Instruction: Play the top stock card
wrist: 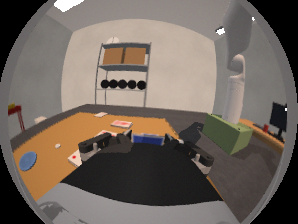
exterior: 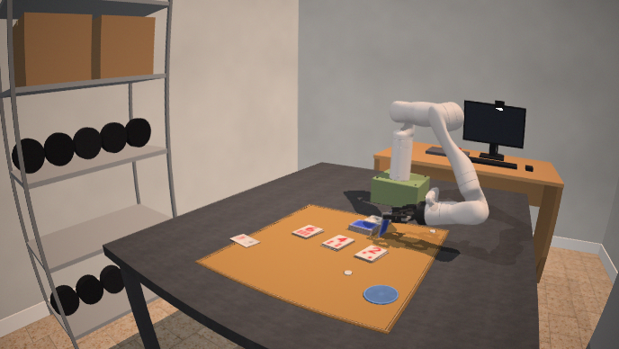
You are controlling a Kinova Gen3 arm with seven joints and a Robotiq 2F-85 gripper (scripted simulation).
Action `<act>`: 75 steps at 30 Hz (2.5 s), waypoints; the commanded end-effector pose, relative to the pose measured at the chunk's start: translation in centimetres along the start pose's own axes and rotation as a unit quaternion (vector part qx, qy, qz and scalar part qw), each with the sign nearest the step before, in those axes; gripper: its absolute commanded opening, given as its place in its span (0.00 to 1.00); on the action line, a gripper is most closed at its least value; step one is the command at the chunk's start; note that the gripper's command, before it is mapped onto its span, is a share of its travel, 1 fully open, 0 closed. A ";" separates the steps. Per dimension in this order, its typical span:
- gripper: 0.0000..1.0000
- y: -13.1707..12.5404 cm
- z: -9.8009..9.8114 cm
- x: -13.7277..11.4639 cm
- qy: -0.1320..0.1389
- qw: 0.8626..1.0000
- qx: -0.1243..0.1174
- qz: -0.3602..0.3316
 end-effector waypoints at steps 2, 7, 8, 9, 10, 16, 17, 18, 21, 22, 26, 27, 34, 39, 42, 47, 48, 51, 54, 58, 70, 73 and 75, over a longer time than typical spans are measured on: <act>0.71 0.0 0.1 -0.1 0.000 1.000 0.000 -0.001; 0.71 0.0 0.1 -0.1 0.000 1.000 0.000 -0.001; 0.71 0.0 0.1 -0.1 0.000 1.000 0.000 -0.001; 0.71 0.0 0.1 -0.1 0.000 1.000 0.000 -0.001; 0.71 0.0 0.1 -0.1 0.000 1.000 0.000 -0.001; 0.71 0.0 0.2 0.0 0.000 1.000 0.000 -0.001; 0.71 0.0 0.3 0.0 0.000 1.000 0.000 -0.001; 0.71 0.0 0.3 0.0 0.000 1.000 0.000 -0.001; 0.71 0.0 0.4 0.1 0.000 1.000 0.000 -0.001; 0.71 0.0 0.5 0.1 0.000 1.000 0.000 -0.001; 0.71 0.0 0.6 0.1 0.000 1.000 0.000 -0.001; 0.71 0.0 0.6 0.2 0.000 1.000 0.000 -0.001; 0.71 0.0 1.1 0.4 0.000 1.000 0.000 -0.001; 0.71 0.0 1.4 0.6 0.000 1.000 0.000 -0.001; 0.71 0.0 1.5 0.7 0.000 1.000 0.000 -0.001; 0.71 0.1 1.9 0.9 0.000 1.000 0.000 -0.001; 0.71 0.1 2.0 1.0 0.000 1.000 0.000 -0.001; 0.71 0.1 2.2 1.2 0.000 1.000 0.000 -0.001; 0.71 0.1 2.4 1.3 0.000 1.000 0.000 -0.001; 0.71 0.1 2.5 1.4 0.000 1.000 0.000 -0.001; 0.71 0.2 3.2 2.1 0.000 1.000 0.000 -0.001; 0.71 0.2 3.3 2.2 0.000 1.000 0.000 -0.001; 0.71 0.2 3.3 2.2 0.000 1.000 0.000 -0.001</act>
Point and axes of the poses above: the point where the finger pads meet when closed, its own z axis back along the fingers, its own y axis across the jaws, x = y × z, the point moved 6 cm from there along z, back along the fingers, and after that the axes turned 6 degrees about -z, right-handed, at the moved point
